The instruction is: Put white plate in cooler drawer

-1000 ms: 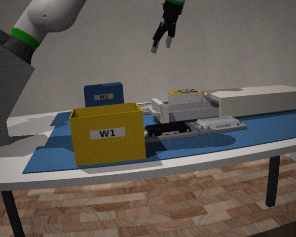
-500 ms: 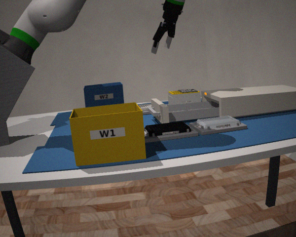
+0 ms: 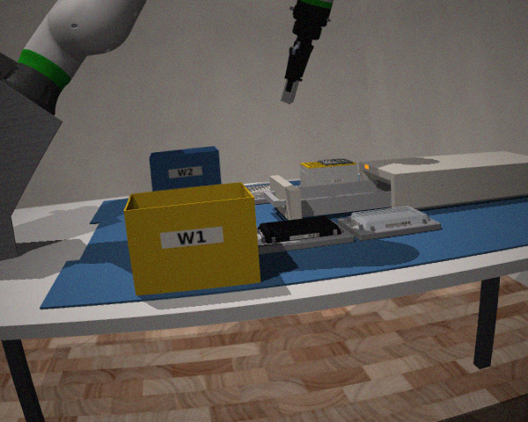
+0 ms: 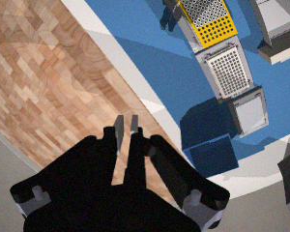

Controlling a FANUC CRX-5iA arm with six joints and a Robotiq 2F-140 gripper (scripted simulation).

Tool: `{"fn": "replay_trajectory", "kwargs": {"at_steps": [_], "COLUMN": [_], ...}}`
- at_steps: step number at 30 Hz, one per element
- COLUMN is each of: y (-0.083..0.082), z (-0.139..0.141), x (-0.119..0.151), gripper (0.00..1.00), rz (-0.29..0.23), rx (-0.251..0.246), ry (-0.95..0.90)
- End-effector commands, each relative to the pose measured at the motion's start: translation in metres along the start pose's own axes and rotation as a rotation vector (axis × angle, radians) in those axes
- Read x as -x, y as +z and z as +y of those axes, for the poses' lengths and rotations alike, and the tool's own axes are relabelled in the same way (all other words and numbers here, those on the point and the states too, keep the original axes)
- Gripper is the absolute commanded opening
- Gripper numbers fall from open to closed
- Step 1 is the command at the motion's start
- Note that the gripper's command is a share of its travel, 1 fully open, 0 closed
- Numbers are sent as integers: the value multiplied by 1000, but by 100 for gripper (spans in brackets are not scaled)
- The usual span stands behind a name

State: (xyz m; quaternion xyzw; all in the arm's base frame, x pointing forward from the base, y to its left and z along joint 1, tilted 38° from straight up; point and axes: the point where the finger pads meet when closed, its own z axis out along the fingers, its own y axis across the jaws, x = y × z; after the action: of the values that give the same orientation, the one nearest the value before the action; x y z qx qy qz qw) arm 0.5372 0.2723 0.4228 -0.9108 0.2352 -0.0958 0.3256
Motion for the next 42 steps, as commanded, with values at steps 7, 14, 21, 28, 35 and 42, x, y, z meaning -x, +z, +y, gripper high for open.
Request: {"fn": "replay_trajectory", "kwargs": {"at_steps": [7, 14, 21, 28, 35, 42], "y": [-5, -11, -14, -21, -25, -32], "z": [34, 66, 87, 120, 144, 178], "x": [-15, -27, -34, -43, -48, -54], "gripper": [0, 0, 0, 0, 0, 0], "rz": [16, 28, 35, 38, 38, 34], "rx": [34, 69, 105, 140, 161, 196], "ry": [-48, -93, -137, -180, -205, -248]}}
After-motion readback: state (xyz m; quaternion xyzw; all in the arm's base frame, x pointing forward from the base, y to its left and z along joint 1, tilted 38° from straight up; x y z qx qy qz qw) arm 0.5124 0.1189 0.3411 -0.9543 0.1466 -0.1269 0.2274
